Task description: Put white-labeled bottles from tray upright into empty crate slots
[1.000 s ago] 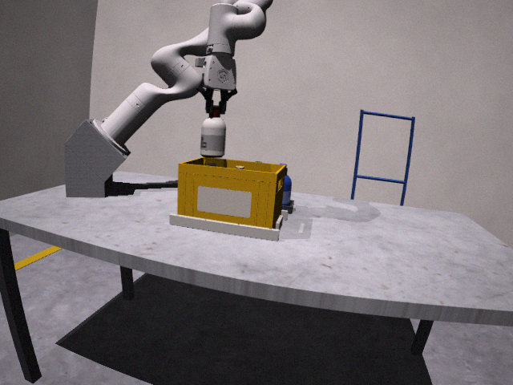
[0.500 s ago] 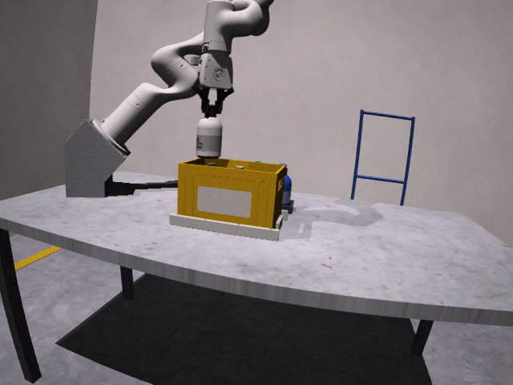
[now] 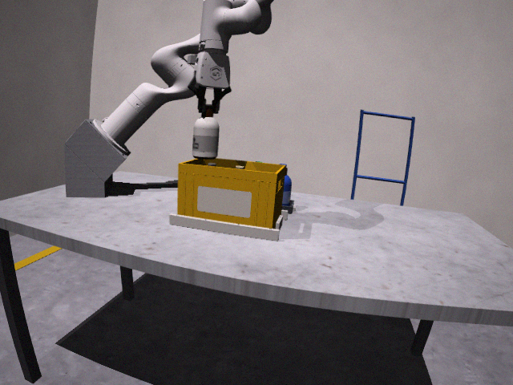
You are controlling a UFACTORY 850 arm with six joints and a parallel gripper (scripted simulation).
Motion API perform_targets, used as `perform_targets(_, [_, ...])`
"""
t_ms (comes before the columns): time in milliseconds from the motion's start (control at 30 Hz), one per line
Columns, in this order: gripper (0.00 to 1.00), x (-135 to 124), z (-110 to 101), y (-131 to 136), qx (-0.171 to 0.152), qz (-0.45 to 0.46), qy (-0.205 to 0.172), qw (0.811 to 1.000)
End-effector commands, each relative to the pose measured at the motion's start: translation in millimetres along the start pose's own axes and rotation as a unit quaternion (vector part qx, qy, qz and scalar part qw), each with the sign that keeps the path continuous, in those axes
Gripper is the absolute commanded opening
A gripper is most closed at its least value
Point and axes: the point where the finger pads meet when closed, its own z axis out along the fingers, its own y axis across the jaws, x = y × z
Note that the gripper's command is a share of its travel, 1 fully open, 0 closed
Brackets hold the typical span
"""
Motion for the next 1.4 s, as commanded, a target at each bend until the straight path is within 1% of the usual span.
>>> perform_targets(0, [0.0, -4.3, -0.4, -4.8, 0.0, 0.0, -0.001, 1.0])
perform_targets(667, [0.0, -12.3, -0.5, -15.3, 0.0, 0.0, -0.001, 1.0])
perform_targets(1367, [0.0, -13.8, -0.5, -17.2, 0.0, 0.0, -0.001, 1.0])
